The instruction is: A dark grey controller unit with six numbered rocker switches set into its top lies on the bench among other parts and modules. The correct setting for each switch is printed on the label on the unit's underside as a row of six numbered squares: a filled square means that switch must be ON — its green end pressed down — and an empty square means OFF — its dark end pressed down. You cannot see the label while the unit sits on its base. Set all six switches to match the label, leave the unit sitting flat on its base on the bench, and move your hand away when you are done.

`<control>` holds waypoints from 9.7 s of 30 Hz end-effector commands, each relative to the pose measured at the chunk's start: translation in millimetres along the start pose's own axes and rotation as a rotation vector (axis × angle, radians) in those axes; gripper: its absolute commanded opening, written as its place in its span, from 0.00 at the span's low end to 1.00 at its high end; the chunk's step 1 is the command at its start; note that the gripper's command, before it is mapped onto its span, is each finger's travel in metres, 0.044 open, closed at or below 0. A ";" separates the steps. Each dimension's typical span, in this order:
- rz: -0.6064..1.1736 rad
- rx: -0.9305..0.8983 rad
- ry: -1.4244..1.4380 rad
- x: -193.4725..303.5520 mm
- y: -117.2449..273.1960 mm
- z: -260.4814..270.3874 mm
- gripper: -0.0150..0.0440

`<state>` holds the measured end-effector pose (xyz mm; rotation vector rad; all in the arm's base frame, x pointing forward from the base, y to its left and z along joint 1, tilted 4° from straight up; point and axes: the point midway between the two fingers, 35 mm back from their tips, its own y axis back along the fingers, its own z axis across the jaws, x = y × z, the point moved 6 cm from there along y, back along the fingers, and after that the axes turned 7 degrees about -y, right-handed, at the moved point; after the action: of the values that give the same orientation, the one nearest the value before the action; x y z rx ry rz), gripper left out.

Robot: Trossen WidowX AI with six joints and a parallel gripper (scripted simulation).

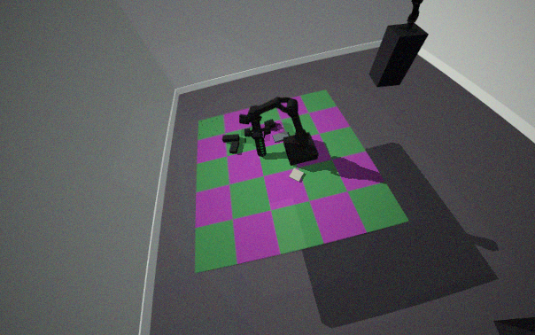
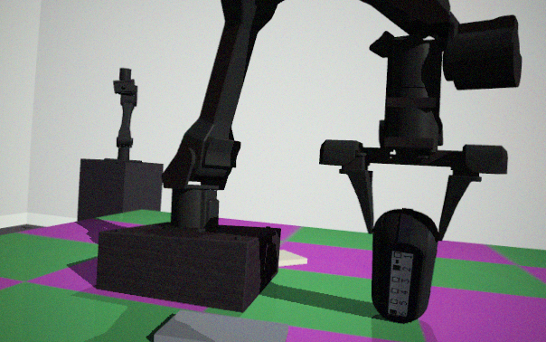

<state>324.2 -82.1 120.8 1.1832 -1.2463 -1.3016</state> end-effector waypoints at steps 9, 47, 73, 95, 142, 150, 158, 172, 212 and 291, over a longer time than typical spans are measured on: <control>-0.004 -0.016 0.008 6.7 -10.1 -0.7 0.83; -0.001 -0.015 0.008 29.1 -28.6 -3.2 0.83; 0.000 -0.015 0.008 41.7 -44.1 -4.5 0.83; 0.001 -0.015 0.008 50.4 -58.5 -5.3 0.83; 0.002 -0.015 0.008 61.9 -91.2 -6.0 0.83; 0.013 -0.008 -0.001 63.4 -88.7 -7.1 0.87; 0.013 -0.008 -0.001 63.4 -88.7 -7.1 1.00; 0.007 -0.009 -0.001 3.2 -48.9 -0.2 1.00; 0.010 -0.008 0.004 4.1 0.5 -1.6 0.33; 0.000 -0.024 0.030 9.9 -6.1 45.1 0.61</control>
<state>278.9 -87.6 101.5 1.1764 -1.2024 -1.2975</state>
